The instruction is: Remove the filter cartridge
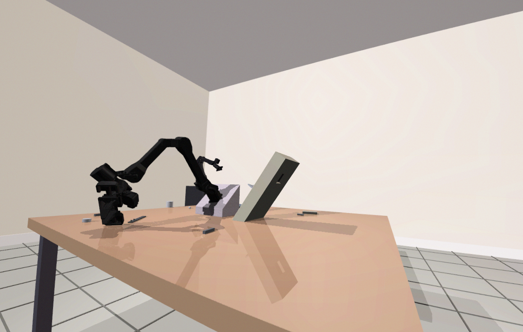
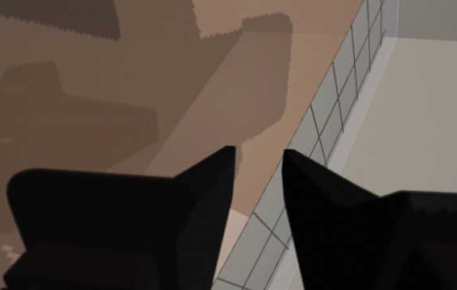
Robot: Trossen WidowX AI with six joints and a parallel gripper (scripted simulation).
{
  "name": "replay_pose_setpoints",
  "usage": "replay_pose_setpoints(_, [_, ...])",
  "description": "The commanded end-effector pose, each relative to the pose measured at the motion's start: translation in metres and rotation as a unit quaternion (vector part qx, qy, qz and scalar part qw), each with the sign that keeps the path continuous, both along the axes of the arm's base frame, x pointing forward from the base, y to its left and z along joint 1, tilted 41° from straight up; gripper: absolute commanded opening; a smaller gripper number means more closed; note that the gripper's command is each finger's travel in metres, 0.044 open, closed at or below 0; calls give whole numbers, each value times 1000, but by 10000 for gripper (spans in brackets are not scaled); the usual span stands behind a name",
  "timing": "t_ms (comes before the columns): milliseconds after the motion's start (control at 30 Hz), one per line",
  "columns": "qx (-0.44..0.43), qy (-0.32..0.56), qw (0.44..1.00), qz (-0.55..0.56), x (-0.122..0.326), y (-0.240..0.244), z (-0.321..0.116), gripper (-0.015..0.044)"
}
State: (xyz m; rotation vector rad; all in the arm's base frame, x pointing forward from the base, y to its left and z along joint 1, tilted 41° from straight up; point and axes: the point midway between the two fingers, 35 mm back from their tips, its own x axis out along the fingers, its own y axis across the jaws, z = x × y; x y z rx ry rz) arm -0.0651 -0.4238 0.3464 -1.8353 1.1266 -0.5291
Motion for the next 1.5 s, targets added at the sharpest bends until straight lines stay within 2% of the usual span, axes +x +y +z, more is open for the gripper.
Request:
replay_pose_setpoints(0, [31,-44,998,31,60,-5,4,96])
replay_pose_setpoints(333, [105,-92,988,69,189,6,-9,96])
replay_pose_setpoints(767, [186,-121,970,104,323,75,-28,96])
replay_pose_setpoints(1133, [265,-120,948,128,417,203,-57,96])
replay_pose_setpoints(1467, [298,-104,937,149,440,336,-78,96])
